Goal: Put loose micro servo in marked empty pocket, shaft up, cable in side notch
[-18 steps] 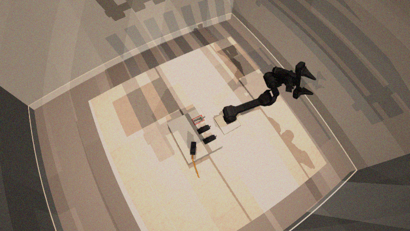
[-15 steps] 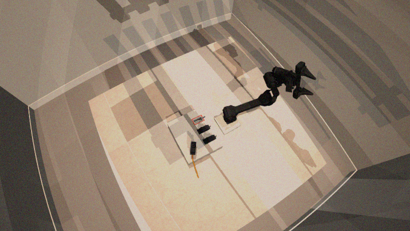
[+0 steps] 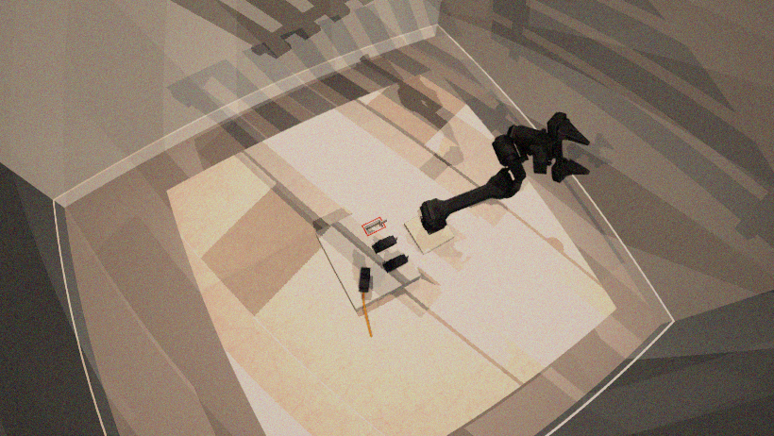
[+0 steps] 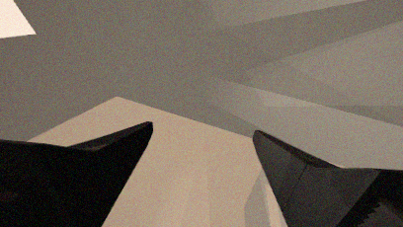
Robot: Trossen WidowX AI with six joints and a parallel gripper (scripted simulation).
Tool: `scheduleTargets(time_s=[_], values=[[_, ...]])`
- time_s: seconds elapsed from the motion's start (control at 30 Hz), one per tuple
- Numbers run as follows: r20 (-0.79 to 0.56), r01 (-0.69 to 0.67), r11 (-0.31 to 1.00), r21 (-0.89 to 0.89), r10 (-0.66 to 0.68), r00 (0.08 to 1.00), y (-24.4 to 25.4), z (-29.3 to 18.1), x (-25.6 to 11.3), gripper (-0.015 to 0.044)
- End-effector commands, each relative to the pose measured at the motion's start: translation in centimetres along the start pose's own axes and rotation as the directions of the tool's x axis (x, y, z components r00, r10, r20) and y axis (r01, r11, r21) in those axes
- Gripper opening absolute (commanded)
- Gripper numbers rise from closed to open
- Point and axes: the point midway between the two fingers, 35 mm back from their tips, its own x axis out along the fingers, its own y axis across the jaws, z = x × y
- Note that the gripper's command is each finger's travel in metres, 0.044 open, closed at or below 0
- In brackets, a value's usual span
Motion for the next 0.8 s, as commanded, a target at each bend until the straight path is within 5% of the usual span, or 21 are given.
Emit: scheduleTargets(time_s=[0.0,0.77], values=[[0.003,-0.029,0.998,0.062,0.029,1.000,0.9,0.6,-0.2,0.0440],[0.097,-0.264,0.752,0.605,0.259,0.961,8.4,7.0,-2.8,0.0440]])
